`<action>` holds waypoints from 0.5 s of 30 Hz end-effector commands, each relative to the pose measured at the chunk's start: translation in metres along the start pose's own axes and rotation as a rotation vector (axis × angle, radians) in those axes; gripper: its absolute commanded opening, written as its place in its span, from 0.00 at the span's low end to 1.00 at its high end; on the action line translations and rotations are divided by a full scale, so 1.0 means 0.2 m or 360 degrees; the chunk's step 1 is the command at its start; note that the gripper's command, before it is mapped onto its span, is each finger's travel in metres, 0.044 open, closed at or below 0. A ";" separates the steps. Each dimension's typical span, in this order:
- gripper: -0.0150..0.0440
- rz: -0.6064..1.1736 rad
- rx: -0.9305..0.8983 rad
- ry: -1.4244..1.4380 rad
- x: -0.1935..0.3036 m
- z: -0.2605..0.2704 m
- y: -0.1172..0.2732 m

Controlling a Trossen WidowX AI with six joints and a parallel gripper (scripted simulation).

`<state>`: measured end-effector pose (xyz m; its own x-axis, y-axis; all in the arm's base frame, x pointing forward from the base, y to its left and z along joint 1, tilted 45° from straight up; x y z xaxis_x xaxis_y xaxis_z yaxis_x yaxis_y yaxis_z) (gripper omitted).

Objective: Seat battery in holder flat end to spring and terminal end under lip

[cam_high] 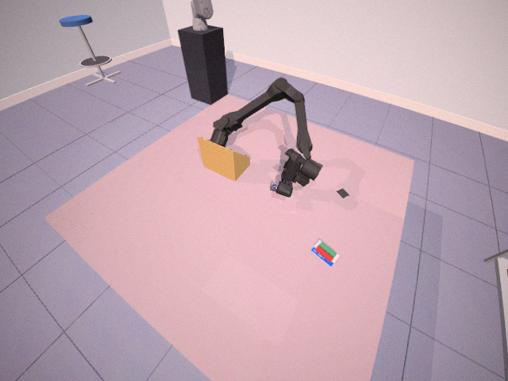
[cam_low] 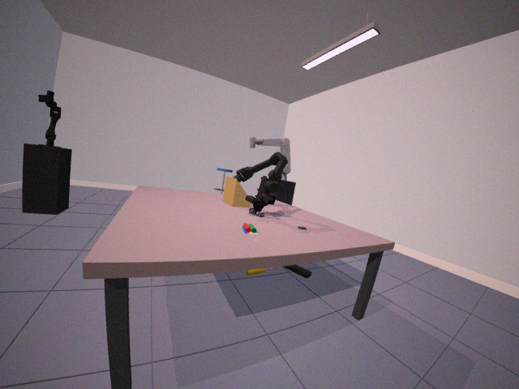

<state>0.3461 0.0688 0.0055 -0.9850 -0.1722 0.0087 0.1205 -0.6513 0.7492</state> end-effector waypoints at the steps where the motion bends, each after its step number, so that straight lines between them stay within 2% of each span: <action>1: 0.36 -0.0030 -0.0014 0.0001 0.01 0.00 0.00; 15: 0.36 -0.0101 -0.0017 0.0002 0.04 0.01 -0.01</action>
Point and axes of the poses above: the point midway between the two fingers, 35 mm back from their tips, its own y axis back along the fingers, its own z axis across the jaws, x = y × z, the point moved 7 cm from there along y, back along the fingers, and after that the axes turned 9 degrees about -y, right-handed, at the moved point
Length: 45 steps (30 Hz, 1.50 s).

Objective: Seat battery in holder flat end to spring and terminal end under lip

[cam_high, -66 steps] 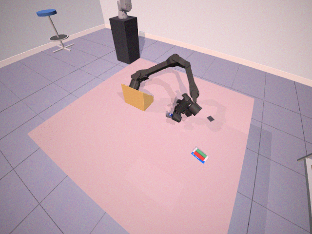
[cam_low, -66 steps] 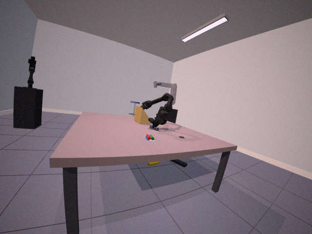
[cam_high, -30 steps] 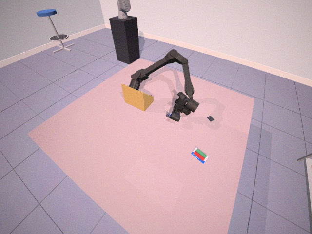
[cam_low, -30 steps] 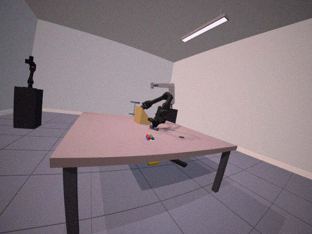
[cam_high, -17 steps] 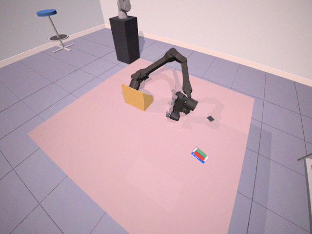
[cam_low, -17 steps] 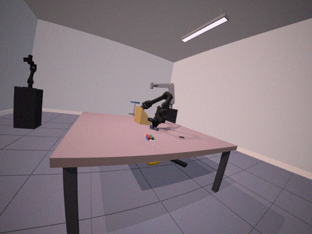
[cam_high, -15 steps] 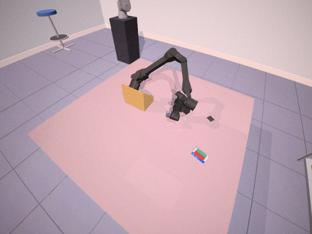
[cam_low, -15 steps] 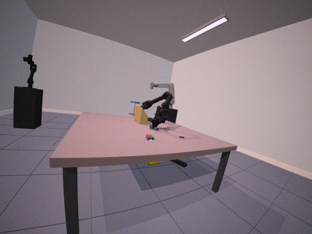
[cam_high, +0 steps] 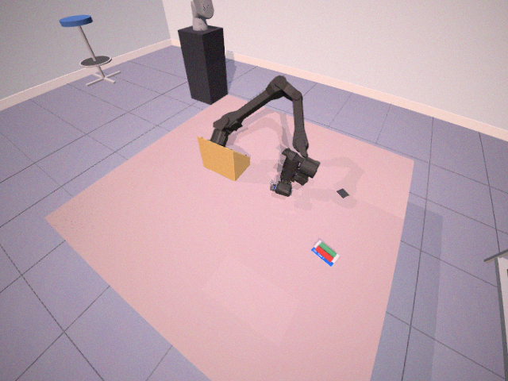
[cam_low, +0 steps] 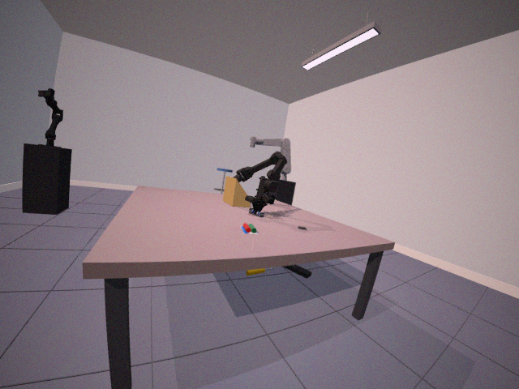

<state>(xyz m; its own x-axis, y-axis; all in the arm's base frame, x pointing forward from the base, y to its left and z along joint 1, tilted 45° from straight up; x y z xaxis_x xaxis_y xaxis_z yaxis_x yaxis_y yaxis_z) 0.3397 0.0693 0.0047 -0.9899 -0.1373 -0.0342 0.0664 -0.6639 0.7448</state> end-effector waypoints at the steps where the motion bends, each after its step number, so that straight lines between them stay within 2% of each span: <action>1: 0.36 -0.0014 -0.0008 -0.0002 0.01 0.00 0.00; 42: 0.36 -0.0035 -0.0004 -0.0005 0.08 0.00 0.00; 45: 0.49 -0.0035 -0.0004 -0.0005 0.08 0.00 0.00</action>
Point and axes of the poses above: the point midway between the two fingers, 35 mm back from their tips, its own y axis back along the fingers, its own z axis across the jaws, x = y × z, the point moved 7 cm from there along y, back along the fingers, and after that the axes turned 9 degrees about -y, right-handed, at the moved point
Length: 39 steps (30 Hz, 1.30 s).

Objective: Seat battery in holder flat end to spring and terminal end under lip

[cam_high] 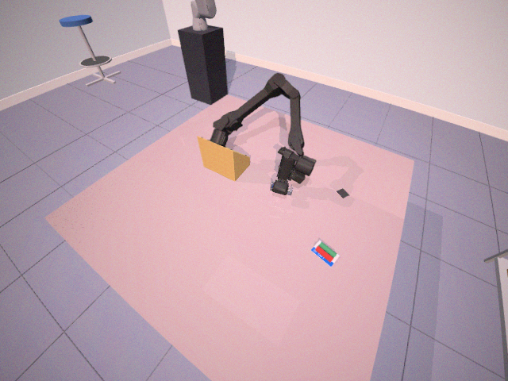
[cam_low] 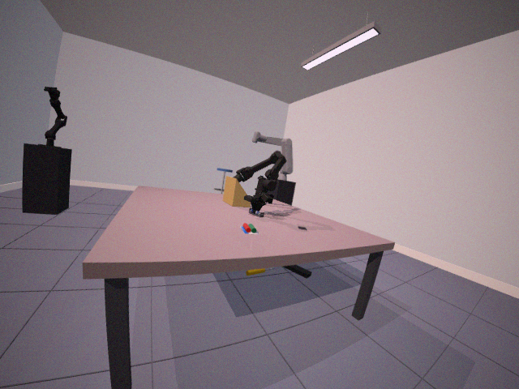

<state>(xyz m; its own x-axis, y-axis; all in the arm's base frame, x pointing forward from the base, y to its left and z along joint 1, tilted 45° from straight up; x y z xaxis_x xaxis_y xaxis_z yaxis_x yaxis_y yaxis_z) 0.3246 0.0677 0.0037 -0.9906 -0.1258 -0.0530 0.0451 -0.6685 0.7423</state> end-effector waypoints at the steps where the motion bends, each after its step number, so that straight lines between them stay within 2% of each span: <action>1: 0.53 0.0000 0.0000 -0.0012 0.00 0.00 0.00; 17: 0.53 0.0001 0.0001 -0.0001 0.00 0.00 0.07; 19: 0.62 0.0009 0.0000 -0.0011 0.01 -0.01 0.10; 25: 0.89 0.0002 0.0008 -0.0002 0.03 -0.02 0.40; 28: 1.00 0.0002 0.0007 -0.0001 0.04 -0.02 0.44; 39: 1.00 0.0002 0.0007 -0.0001 0.04 -0.03 0.44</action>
Point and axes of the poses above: the point midway between the two fingers, 35 mm back from their tips, its own y axis back along the fingers, its own z axis across the jaws, x = y × z, the point moved 7 cm from there along y, back along the fingers, and after that the axes turned 9 degrees about -y, right-handed, at the moved point
